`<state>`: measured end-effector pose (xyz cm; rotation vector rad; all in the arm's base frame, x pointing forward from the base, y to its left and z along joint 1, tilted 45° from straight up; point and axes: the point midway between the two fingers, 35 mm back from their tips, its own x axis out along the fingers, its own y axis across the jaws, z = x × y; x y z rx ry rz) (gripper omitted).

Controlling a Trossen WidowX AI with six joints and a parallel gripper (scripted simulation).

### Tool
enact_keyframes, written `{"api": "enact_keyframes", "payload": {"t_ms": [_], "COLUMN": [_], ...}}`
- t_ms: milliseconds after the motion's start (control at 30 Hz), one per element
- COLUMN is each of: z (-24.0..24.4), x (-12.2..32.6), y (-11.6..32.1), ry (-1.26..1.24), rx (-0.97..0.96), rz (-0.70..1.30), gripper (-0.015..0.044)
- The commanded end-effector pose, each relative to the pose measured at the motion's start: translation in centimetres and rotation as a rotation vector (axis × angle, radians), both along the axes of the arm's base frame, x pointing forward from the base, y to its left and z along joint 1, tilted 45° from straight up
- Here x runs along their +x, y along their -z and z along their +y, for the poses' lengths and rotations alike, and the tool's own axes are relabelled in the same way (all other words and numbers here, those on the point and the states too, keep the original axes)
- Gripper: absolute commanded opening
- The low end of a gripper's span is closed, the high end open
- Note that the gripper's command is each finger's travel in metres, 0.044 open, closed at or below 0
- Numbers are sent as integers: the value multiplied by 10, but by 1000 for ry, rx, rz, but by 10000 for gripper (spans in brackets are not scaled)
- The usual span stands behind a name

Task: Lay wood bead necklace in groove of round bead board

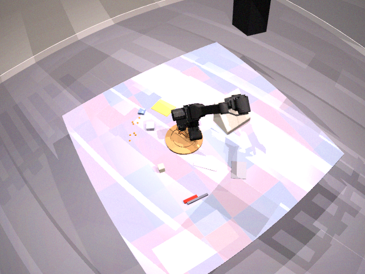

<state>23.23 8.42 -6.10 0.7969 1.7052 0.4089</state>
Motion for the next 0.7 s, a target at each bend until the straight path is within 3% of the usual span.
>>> {"api": "enact_keyframes", "payload": {"t_ms": [0,667], "z": [0,-11], "x": [0,-12], "y": [0,0], "ry": [0,2], "rx": [0,3], "rz": [-1,9], "gripper": [0,0]}}
